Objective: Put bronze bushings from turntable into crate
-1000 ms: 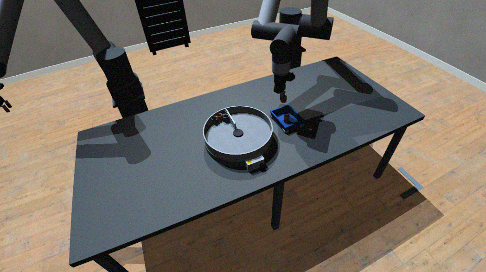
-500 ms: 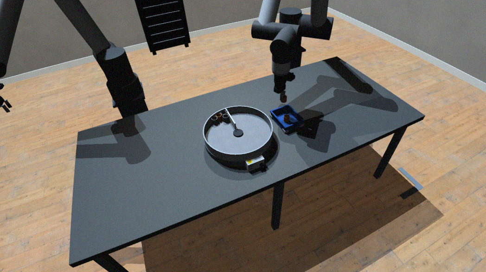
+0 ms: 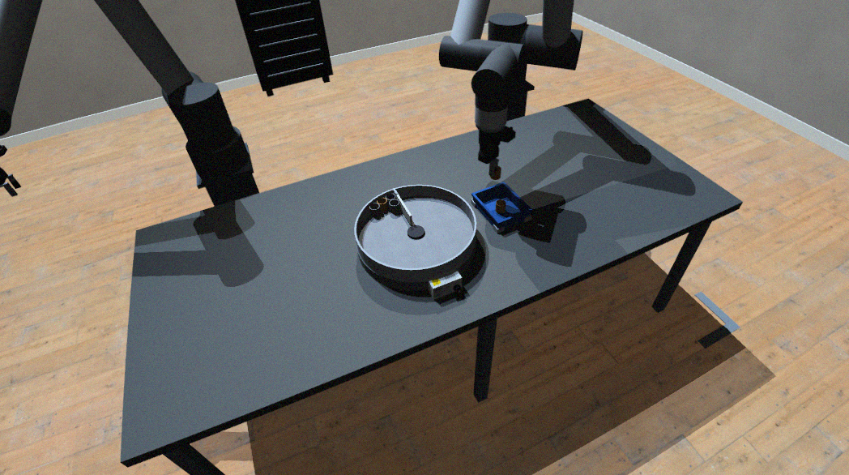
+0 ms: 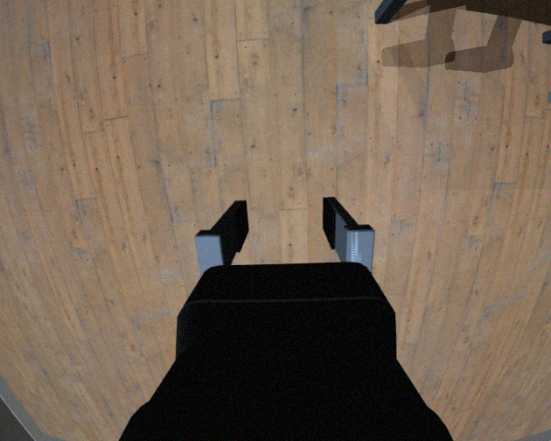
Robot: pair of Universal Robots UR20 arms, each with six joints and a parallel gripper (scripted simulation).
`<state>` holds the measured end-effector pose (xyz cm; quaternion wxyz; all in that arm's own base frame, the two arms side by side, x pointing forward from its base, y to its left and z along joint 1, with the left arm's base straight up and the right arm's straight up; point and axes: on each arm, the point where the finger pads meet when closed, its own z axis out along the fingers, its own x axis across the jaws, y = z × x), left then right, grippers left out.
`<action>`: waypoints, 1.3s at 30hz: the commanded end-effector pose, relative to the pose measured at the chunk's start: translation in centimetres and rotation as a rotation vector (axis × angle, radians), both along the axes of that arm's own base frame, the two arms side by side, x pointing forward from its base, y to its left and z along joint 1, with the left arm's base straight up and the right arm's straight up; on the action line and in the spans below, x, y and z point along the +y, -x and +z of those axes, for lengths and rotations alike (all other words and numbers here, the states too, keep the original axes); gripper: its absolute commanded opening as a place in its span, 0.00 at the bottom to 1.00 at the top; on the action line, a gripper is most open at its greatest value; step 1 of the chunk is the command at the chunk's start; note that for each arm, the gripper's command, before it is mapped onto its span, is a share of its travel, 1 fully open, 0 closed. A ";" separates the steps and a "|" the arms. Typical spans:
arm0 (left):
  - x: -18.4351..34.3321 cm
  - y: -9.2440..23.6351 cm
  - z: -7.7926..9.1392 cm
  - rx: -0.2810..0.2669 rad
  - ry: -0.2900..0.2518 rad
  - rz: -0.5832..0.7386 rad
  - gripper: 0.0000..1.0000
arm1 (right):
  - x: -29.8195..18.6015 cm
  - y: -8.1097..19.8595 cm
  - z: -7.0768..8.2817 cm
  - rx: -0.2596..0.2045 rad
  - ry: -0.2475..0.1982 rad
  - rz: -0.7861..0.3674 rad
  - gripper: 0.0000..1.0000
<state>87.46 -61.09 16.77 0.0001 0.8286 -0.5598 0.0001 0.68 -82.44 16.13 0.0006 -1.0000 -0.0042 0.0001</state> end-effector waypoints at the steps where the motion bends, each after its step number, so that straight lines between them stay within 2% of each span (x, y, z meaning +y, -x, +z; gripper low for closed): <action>1: 0.0 0.0 -1.1 -0.001 0.001 0.000 0.00 | -0.1 0.0 0.1 0.000 0.001 0.000 1.00; 3: 0.0 0.0 -1.1 -0.001 0.001 0.000 0.00 | -0.1 0.0 0.1 0.000 0.001 0.000 1.00; 12: 0.0 0.0 -6.1 -0.001 0.001 0.000 0.00 | -0.1 0.0 0.1 0.000 0.001 0.000 1.00; 16: 0.0 0.0 -7.4 -0.001 0.001 0.000 0.00 | -0.1 0.0 0.1 0.000 0.001 0.000 1.00; 39: 0.0 0.0 -7.7 -0.001 0.001 0.000 0.00 | -0.1 0.0 0.1 0.000 0.001 0.000 1.00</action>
